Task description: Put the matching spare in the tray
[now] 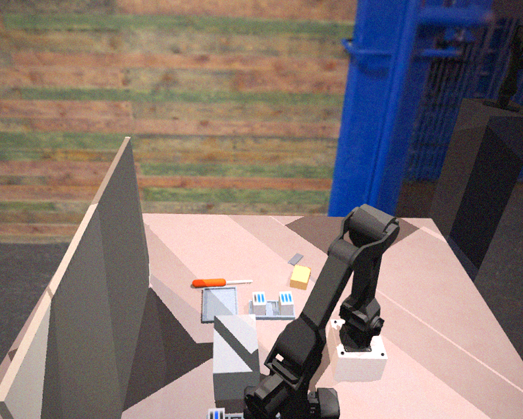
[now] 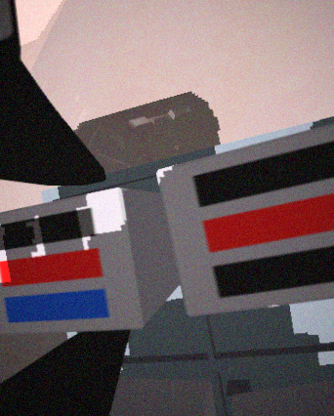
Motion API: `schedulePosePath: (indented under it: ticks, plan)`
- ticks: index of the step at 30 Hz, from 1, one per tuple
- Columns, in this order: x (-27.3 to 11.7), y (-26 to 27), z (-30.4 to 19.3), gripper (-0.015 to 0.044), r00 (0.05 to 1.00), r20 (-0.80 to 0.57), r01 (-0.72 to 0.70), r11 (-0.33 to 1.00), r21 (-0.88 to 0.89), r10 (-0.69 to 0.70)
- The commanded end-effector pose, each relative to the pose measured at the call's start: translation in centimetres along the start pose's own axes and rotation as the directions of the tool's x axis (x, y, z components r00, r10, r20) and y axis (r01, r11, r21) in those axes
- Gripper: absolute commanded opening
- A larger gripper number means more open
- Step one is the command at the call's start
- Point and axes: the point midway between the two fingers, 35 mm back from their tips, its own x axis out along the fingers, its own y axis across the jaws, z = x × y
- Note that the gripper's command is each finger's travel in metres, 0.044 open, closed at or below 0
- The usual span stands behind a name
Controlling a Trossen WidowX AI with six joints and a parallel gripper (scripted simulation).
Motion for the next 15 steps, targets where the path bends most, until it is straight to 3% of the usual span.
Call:
schedulePosePath:
  ticks: [1, 8, 12, 15]
  plan:
    - [-0.01, -0.01, 0.01, 0.0169, 1.0, 0.0, 0.0, 1.0, 0.0, 0.0]
    - [-0.01, -0.01, 0.01, 0.0103, 1.0, 0.0, 0.0, 1.0, 0.0, 0.0]
    - [-0.01, -0.01, 0.01, 0.0, 1.0, 0.0, 0.0, 1.0, 0.0, 0.0]
    - [-0.01, -0.01, 0.01, 0.0, 1.0, 0.0, 0.0, 1.0, 0.0, 0.0]
